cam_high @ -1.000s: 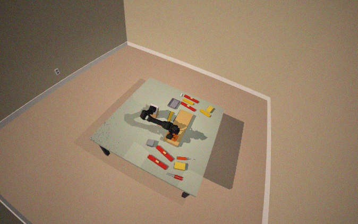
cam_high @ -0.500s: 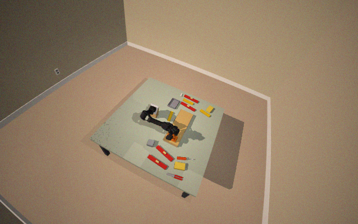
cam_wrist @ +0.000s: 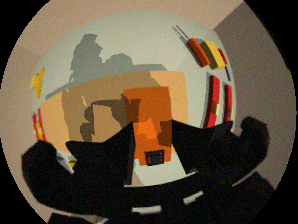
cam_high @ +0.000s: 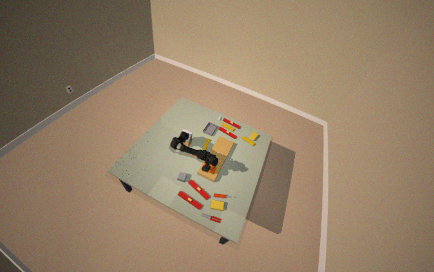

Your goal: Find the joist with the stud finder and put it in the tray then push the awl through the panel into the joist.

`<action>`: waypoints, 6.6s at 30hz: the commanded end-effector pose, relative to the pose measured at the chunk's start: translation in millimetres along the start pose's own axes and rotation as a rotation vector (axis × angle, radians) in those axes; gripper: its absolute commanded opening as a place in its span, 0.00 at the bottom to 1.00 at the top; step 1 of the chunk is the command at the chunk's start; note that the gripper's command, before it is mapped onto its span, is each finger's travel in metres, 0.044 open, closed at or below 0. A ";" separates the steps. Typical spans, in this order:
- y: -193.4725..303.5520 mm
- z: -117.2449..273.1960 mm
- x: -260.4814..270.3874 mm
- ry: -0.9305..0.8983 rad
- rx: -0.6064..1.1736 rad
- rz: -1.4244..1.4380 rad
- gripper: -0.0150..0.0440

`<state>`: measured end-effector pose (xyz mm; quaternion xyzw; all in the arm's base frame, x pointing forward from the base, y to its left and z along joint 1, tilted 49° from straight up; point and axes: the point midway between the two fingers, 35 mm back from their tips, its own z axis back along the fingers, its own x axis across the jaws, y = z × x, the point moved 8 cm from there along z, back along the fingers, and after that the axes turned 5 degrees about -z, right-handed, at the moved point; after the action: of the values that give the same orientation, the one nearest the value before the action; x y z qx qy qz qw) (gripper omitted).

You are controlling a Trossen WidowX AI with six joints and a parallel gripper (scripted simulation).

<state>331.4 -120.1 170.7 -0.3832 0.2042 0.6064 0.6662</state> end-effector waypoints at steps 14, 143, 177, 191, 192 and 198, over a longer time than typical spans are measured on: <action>7.2 -0.8 69.7 -0.002 0.003 0.001 0.25; 21.8 0.7 234.1 -0.008 0.002 -0.002 0.25; 10.2 -0.7 103.3 -0.003 0.003 0.000 0.25; 5.3 -0.9 49.2 -0.002 0.003 0.001 0.25; 4.9 -0.8 45.3 -0.001 0.002 0.001 0.25; 2.8 -0.8 22.1 -0.001 0.002 0.001 0.25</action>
<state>334.5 -94.1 139.7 -0.3798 0.2027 0.6102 0.6651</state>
